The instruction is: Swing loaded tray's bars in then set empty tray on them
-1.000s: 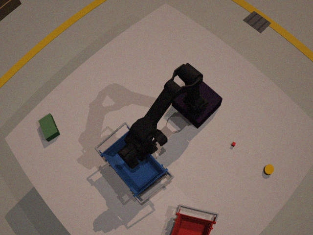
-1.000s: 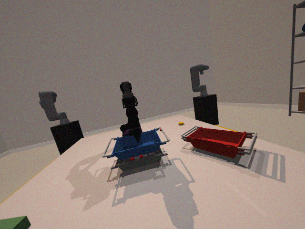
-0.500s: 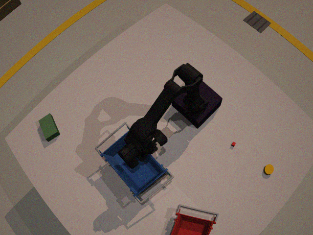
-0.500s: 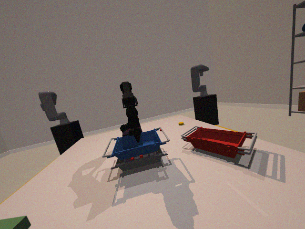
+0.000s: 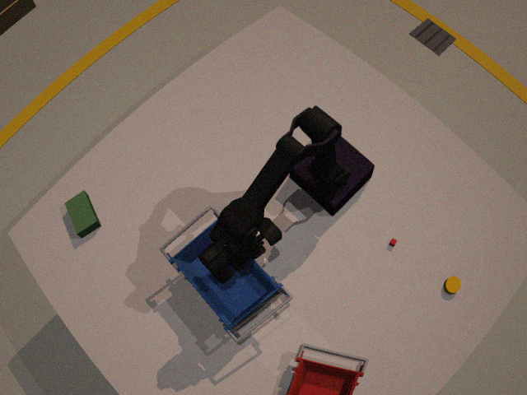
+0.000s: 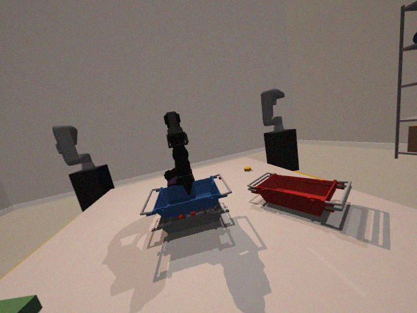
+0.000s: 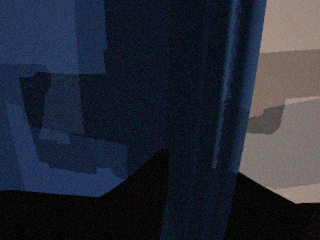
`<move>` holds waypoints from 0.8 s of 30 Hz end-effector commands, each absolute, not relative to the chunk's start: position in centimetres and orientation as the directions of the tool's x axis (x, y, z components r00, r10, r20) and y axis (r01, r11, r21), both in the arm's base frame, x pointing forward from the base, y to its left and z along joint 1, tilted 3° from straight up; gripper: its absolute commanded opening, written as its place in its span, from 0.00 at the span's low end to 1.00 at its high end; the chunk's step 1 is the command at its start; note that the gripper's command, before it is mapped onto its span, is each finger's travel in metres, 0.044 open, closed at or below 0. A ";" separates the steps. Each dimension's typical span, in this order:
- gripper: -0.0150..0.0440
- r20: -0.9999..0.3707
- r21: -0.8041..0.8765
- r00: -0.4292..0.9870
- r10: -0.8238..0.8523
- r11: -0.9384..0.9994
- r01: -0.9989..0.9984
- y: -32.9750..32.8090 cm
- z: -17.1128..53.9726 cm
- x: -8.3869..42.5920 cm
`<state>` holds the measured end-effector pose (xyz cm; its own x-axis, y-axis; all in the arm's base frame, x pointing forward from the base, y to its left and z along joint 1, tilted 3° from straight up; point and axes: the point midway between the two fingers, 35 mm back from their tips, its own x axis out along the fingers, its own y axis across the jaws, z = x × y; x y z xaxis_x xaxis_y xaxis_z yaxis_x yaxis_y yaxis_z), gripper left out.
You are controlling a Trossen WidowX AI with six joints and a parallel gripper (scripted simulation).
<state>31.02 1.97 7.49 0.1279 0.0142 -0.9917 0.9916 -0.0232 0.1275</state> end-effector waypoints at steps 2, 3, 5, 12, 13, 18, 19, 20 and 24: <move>0.25 -0.996 0.082 0.083 0.014 -0.027 0.996 1.9 6.6 30.1; 0.25 -0.996 0.082 0.083 0.014 -0.027 0.996 1.9 6.6 30.1; 0.28 -0.996 0.082 0.083 0.014 -0.027 0.996 1.9 6.6 30.1; 0.45 -0.996 0.082 0.083 0.014 -0.027 0.996 1.9 6.6 30.1; 0.48 -0.996 0.082 0.083 0.014 -0.027 0.996 1.9 6.6 30.1; 0.60 -0.996 0.082 0.083 0.014 -0.027 0.996 1.9 6.6 30.1; 0.63 -0.996 0.082 0.083 0.014 -0.027 0.996 1.9 6.6 30.1; 0.65 -0.996 0.082 0.083 0.014 -0.027 0.996 1.9 6.6 30.1; 0.75 -0.996 0.082 0.083 0.014 -0.027 0.996 1.9 6.6 30.1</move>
<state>30.22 1.92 6.67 0.0862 0.0117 -0.9962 0.9960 -0.0238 0.0859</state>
